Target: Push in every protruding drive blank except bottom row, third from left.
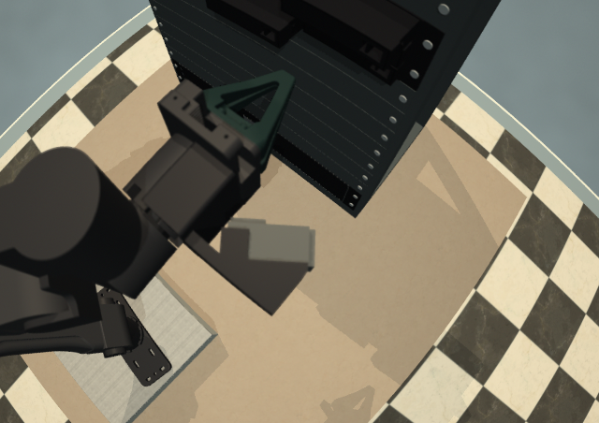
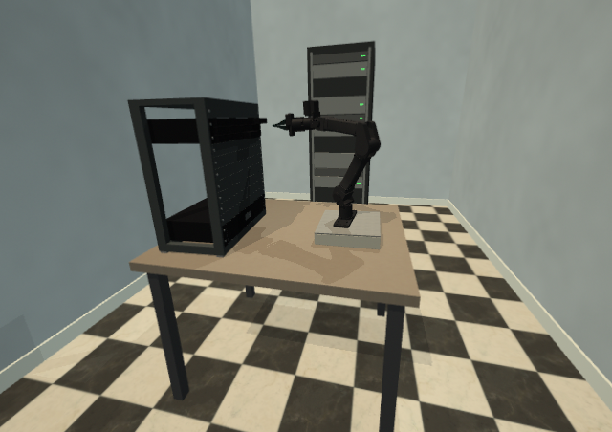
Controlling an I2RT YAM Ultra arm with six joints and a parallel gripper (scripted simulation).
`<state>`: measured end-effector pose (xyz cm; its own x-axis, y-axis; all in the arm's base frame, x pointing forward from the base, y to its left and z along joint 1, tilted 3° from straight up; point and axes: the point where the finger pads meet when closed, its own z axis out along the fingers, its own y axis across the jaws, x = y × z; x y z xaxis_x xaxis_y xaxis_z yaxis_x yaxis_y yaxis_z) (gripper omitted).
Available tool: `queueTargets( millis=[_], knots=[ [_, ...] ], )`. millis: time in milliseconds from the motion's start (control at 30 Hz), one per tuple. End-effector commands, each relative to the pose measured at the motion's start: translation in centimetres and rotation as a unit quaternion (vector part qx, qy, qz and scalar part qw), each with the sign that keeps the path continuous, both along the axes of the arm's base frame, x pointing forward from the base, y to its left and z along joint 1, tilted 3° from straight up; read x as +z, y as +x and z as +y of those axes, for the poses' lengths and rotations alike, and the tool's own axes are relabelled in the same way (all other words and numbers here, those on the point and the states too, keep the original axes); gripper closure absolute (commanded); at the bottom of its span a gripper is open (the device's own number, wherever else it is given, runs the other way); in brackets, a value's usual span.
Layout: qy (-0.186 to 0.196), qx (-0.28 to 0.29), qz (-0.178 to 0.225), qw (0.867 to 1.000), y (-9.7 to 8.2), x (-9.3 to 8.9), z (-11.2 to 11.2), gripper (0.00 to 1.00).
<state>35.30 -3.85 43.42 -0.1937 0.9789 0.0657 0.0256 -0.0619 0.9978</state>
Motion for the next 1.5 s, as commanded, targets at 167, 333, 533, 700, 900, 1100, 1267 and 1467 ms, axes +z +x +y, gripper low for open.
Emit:
queueTargets(
  millis=[167,333,533,700,900,1100,1267,1467],
  knots=[
    [-0.016,-0.008,-0.031,0.999,4.4,2.4,0.7,1.00],
    [-0.022,-0.014,-0.048,0.998,3.1,3.7,0.6,1.00],
    [-0.018,-0.014,-0.036,0.999,4.0,2.7,0.4,1.00],
    [-0.019,-0.014,-0.041,0.999,3.7,3.1,0.5,1.00],
    [-0.019,-0.013,-0.041,0.999,3.7,3.1,0.5,1.00],
    [-0.019,-0.013,-0.041,0.999,3.7,3.1,0.5,1.00],
    [-0.013,-0.014,-0.019,1.000,4.2,2.2,0.0,1.00],
    [-0.013,-0.012,-0.019,1.000,4.0,3.6,-0.2,1.00]
  ],
)
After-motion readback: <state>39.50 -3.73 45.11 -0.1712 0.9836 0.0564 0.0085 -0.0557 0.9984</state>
